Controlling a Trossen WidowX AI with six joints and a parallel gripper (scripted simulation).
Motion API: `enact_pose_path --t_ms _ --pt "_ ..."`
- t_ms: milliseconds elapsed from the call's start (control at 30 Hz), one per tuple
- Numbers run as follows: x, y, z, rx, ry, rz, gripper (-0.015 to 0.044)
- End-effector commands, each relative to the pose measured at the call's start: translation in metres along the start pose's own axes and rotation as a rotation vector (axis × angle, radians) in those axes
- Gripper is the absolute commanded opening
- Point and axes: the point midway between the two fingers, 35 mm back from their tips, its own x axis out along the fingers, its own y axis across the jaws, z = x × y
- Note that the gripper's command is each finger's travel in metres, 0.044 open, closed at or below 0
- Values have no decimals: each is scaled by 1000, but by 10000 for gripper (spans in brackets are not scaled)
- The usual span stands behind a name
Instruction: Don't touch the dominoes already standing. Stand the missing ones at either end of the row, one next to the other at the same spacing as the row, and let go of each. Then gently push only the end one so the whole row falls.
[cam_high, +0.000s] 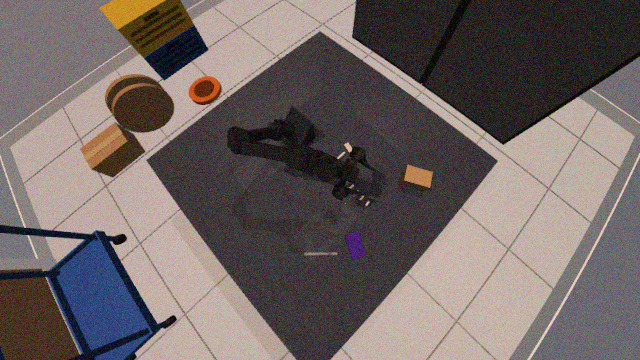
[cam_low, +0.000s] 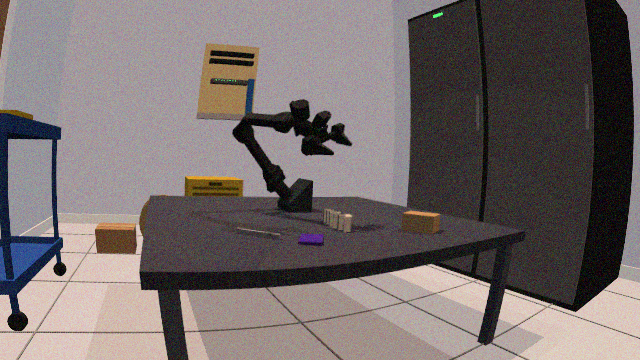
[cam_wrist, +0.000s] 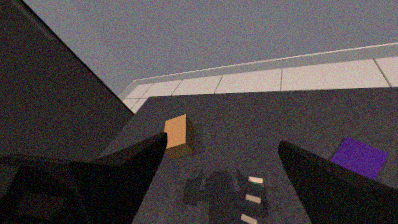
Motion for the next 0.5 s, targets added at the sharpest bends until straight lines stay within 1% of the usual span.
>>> enact_pose_path --t_ms 0,100,267,400,467 --pt "23 52 -50 -428 215 104 440" --pt "29 80 -83 -682 329 191 440" --pt "27 121 -141 -1113 500 375 440" --pt "20 144 -185 -1476 622 564 440" --pt "13 154 -210 -1716 692 710 440"
